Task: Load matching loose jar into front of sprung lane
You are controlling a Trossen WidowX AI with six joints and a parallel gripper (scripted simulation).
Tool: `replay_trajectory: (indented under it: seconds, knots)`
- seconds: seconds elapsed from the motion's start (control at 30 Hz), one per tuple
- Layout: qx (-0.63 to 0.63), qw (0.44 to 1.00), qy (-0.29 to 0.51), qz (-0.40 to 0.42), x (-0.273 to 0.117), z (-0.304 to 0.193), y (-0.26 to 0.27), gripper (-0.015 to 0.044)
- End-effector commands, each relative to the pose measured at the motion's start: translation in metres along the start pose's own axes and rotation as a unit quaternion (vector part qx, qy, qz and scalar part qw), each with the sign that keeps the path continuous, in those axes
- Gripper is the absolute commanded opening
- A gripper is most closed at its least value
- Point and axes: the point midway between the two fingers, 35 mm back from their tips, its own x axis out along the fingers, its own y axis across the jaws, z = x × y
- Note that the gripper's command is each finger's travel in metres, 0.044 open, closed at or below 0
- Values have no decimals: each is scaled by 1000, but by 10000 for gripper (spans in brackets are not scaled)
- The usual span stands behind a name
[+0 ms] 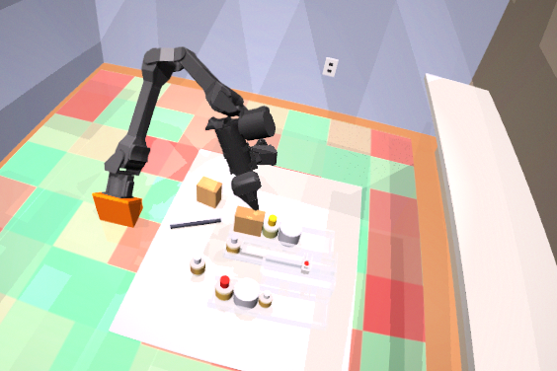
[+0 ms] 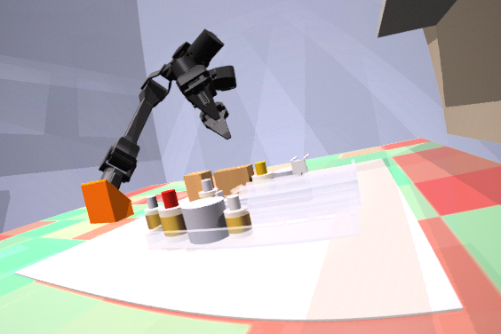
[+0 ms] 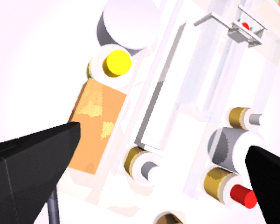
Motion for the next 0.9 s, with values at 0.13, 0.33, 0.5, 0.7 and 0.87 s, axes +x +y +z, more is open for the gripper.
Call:
replay_trajectory:
  seconds: [0.13, 0.33, 0.5, 0.7, 0.87]
  knots:
    - [105, 981, 147, 69, 22, -86, -62, 440]
    - [178, 947, 216, 161, 27, -147, -83, 440]
    - [180, 945, 217, 164, 36, -151, -80, 440]
    - [180, 945, 217, 164, 56, -158, -73, 440]
    - [180, 945, 217, 164, 65, -161, -69, 440]
